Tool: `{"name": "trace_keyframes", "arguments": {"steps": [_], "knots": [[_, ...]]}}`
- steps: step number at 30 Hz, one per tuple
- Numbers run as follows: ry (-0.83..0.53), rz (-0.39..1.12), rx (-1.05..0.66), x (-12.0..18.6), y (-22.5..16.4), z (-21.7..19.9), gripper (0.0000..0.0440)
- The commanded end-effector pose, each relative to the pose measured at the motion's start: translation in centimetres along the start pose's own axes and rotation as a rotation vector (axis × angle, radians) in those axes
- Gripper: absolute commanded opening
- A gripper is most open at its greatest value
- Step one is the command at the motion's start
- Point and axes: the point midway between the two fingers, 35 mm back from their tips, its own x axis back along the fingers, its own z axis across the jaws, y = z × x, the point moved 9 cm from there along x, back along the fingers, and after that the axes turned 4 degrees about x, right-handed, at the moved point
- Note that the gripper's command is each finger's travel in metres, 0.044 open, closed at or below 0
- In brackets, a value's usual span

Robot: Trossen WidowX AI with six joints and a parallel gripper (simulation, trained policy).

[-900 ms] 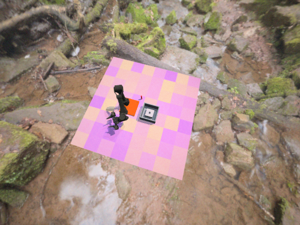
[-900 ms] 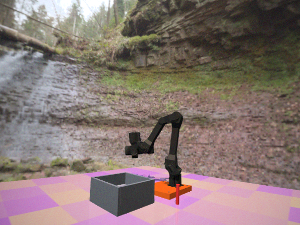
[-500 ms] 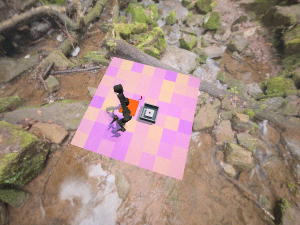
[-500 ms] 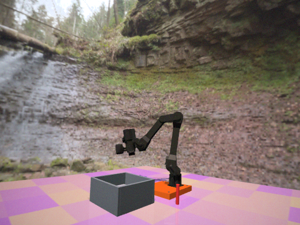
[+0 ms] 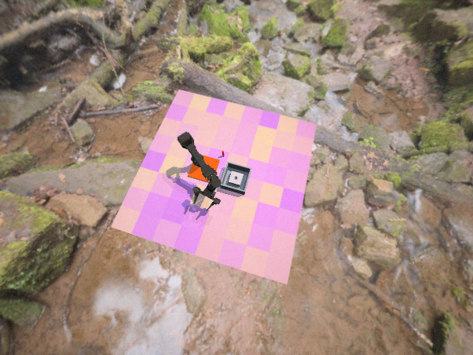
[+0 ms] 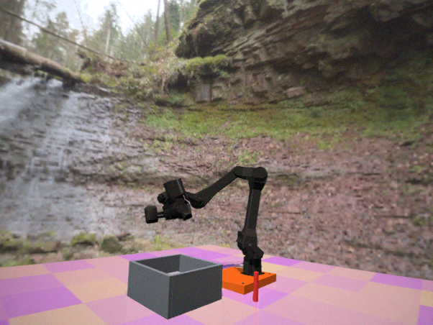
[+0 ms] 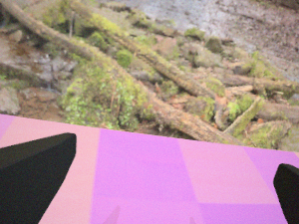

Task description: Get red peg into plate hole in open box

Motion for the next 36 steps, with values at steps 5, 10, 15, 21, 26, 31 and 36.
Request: {"name": "trace_keyframes", "arguments": {"steps": [5,10,15,21,26,31,36], "knots": [[0.248,0.061,0.037,4.8,0.8,2.9,0.0440],[0.402,0.123,0.082,8.3,0.8,4.1,0.0440],[0.546,0.198,0.136,11.9,0.5,4.5,0.0440],[0.702,0.307,0.210,16.3,-0.3,4.1,0.0440],[0.812,0.419,0.276,19.7,-1.1,2.9,0.0440],[0.893,0.552,0.347,22.9,-2.1,1.0,0.0440],[0.930,0.699,0.419,25.4,-3.2,-1.3,0.0440]]}}
